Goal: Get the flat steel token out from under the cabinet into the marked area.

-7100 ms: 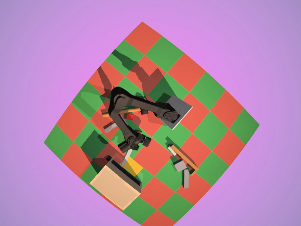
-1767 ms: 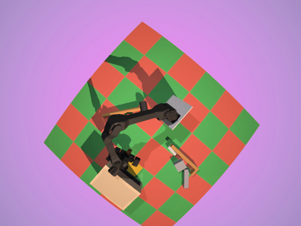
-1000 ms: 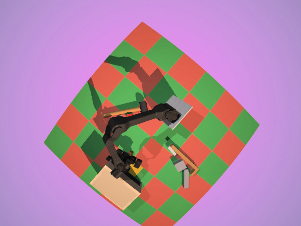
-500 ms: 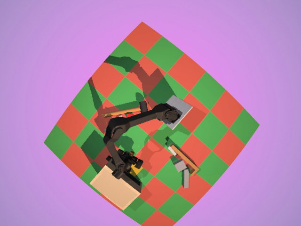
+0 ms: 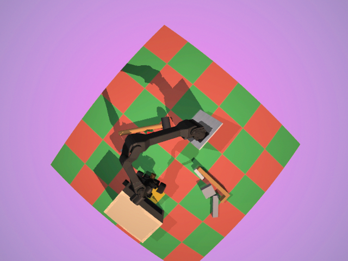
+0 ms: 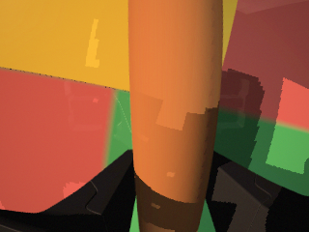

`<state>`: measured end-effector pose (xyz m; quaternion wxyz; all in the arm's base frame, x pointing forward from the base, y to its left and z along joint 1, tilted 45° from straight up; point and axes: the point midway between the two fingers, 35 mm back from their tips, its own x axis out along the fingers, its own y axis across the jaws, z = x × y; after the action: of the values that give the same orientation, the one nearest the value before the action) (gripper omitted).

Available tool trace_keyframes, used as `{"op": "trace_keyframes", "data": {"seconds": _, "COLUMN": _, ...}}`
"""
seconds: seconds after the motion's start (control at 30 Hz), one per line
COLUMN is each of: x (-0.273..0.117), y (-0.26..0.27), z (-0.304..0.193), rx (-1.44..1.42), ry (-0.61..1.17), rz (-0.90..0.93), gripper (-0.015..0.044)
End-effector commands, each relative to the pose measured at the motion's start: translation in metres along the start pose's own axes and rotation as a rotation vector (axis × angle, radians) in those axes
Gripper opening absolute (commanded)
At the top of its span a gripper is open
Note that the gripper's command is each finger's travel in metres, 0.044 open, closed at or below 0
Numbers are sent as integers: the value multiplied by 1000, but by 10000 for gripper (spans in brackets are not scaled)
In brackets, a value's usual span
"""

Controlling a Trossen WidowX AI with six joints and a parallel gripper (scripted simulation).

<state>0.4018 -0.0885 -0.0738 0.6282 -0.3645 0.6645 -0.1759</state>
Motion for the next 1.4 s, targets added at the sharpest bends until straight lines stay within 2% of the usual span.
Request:
{"op": "trace_keyframes", "data": {"seconds": 0.0, "x": 1, "y": 2, "z": -7, "rx": -9, "ry": 5, "rz": 4, "gripper": 0}}
{"op": "trace_keyframes", "data": {"seconds": 1.37, "x": 1, "y": -2, "z": -46, "rx": -11, "ry": 7, "rz": 4, "gripper": 0}}
